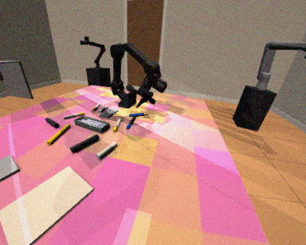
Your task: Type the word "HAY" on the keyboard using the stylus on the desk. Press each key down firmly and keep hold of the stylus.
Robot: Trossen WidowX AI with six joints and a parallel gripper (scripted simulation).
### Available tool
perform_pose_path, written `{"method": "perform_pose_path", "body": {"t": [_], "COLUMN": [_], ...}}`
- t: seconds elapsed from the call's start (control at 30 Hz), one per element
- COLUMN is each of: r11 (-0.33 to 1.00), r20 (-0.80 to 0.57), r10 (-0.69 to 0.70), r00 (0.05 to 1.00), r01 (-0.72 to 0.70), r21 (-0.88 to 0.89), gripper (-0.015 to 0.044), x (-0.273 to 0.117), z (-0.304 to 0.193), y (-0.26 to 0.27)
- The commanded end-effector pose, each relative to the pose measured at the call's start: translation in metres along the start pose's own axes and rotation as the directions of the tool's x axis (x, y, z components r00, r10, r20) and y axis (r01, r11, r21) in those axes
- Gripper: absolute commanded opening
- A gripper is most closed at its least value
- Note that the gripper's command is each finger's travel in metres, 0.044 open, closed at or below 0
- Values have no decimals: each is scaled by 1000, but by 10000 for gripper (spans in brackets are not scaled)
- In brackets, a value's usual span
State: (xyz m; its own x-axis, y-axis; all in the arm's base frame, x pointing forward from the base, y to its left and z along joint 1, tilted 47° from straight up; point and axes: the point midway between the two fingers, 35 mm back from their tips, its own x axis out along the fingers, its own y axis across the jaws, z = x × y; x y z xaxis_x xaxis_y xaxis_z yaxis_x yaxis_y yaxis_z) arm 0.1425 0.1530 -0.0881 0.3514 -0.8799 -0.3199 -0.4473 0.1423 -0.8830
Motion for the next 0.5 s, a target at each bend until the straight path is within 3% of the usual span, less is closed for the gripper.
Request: {"method": "perform_pose_path", "body": {"t": [0.0, 0.23, 0.47], "r11": [969, 825, 582], "r20": [-8, -8, -8], "r10": [-1, -1, -1], "r00": [1000, 1000, 1000], "r01": [-1, -4, -6], "r21": [-248, -565, -813], "gripper": [150, 150, 150], "x": [3, 3, 4], "z": [-2, -2, -2], "y": [2, 2, 3]}}
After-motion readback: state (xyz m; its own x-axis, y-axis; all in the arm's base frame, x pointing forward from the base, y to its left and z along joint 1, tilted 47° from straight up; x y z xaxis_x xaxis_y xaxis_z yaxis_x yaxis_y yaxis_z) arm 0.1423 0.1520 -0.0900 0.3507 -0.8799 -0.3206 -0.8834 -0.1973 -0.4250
